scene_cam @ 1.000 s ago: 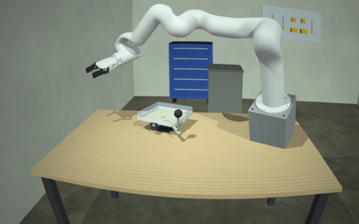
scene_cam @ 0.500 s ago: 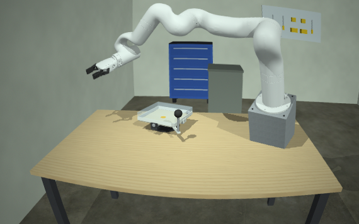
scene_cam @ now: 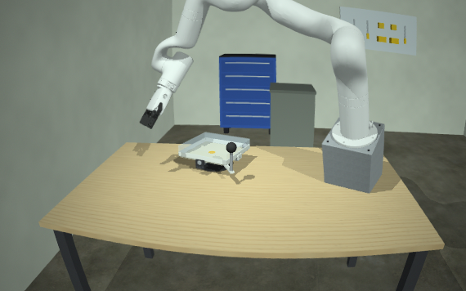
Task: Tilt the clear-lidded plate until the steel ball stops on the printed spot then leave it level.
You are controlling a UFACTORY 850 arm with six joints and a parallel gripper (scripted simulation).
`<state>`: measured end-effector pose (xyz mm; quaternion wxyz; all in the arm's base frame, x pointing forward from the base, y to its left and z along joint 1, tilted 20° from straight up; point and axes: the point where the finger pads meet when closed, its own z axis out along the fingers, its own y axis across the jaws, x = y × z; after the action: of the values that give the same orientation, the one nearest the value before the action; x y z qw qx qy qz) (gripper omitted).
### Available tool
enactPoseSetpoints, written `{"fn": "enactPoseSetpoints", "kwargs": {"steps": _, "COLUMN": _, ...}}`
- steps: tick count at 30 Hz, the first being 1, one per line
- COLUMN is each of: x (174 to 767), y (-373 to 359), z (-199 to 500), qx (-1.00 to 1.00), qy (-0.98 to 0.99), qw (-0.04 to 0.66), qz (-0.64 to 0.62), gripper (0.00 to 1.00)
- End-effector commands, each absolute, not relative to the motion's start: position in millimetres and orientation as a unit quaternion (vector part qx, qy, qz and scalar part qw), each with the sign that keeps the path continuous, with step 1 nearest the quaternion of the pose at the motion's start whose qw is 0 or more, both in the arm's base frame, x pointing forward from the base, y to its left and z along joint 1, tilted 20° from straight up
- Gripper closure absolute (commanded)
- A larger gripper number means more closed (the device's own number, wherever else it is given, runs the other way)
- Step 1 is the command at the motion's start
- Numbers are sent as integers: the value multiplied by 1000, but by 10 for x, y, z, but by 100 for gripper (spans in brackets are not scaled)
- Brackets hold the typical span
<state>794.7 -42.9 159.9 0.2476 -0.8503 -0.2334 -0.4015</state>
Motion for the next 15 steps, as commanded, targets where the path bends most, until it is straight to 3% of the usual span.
{"fn": "enactPoseSetpoints", "kwargs": {"steps": 1, "x": 7223, "y": -310, "z": 1324, "qx": -914, "qy": -215, "qw": 207, "qz": -275, "gripper": 0}}
{"fn": "enactPoseSetpoints", "kwargs": {"steps": 7, "x": 6189, "y": -215, "z": 1063, "qx": -956, "qy": -207, "qw": 144, "qz": -151, "gripper": 0}}
{"fn": "enactPoseSetpoints", "kwargs": {"steps": 10, "x": 5698, "y": -172, "z": 976, "qx": -962, "qy": -207, "qw": 128, "qz": -127, "gripper": 0}}
{"fn": "enactPoseSetpoints", "kwargs": {"steps": 12, "x": 5698, "y": -172, "z": 976, "qx": -962, "qy": -207, "qw": 128, "qz": -127, "gripper": 0}}
{"fn": "enactPoseSetpoints", "kwargs": {"steps": 13, "x": 5267, "y": -120, "z": 907, "qx": -962, "qy": -207, "qw": 126, "qz": -123, "gripper": 0}}
{"fn": "enactPoseSetpoints", "kwargs": {"steps": 15, "x": 5028, "y": -97, "z": 871, "qx": -963, "qy": -207, "qw": 124, "qz": -120, "gripper": 0}}
